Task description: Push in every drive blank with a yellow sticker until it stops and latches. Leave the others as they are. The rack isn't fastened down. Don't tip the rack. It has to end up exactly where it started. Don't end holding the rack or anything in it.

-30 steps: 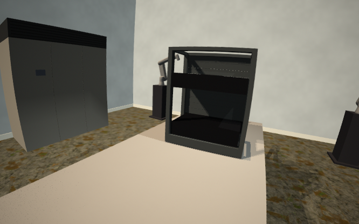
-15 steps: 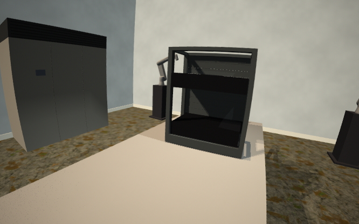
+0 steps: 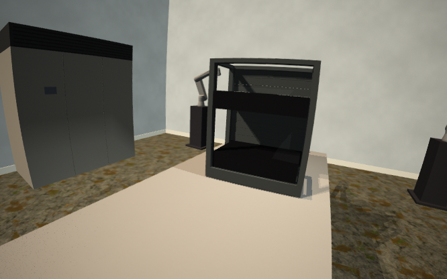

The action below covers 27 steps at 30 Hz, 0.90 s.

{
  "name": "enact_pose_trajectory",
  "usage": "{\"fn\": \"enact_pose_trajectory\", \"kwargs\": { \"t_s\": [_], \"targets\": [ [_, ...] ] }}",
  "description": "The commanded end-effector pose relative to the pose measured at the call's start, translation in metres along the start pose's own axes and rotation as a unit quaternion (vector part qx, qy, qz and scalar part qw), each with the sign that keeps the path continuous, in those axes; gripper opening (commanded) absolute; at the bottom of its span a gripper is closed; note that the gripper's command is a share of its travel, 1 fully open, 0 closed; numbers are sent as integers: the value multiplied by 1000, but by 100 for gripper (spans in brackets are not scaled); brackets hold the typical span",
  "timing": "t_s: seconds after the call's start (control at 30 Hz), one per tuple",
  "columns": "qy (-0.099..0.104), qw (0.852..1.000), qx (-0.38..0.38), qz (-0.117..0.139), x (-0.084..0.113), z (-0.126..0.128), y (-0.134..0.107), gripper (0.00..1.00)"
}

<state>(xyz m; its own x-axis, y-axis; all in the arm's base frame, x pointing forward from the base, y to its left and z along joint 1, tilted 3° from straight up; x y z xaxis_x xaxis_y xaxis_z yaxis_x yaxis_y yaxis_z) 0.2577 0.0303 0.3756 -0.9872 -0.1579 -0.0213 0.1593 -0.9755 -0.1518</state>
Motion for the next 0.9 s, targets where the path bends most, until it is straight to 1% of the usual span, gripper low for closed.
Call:
{"fn": "enact_pose_trajectory", "kwargs": {
  "t_s": [0.0, 0.63, 0.67, 0.7, 0.77, 0.83, 0.87],
  "targets": [
    [22, 1000, -4, 0, -3, 27, -1, 0],
    [22, 1000, -4, 0, -3, 27, -1, 0],
    [18, 1000, -4, -1, -1, 22, 0, 0],
    [1, 1000, -6, -4, 4, 1, 5, 0],
    [1, 1000, -7, -4, 14, -4, 13, 0],
    [1, 1000, -7, -4, 14, -4, 13, 0],
    [1, 1000, -6, -4, 20, -7, 18, 0]
  ]
}}
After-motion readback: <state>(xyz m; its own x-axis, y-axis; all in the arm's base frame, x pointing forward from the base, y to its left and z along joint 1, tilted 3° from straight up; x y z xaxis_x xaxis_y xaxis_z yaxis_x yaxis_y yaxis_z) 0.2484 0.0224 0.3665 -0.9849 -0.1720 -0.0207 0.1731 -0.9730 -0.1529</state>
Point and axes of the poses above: the point where the finger pads meet when closed, its own x axis back along the fingers, its own z axis across the jaws, y = z × x, the point moved 10 cm from there along x, back along the fingers, and after that the axes turned 11 degrees about -x, right-handed, at the moved point
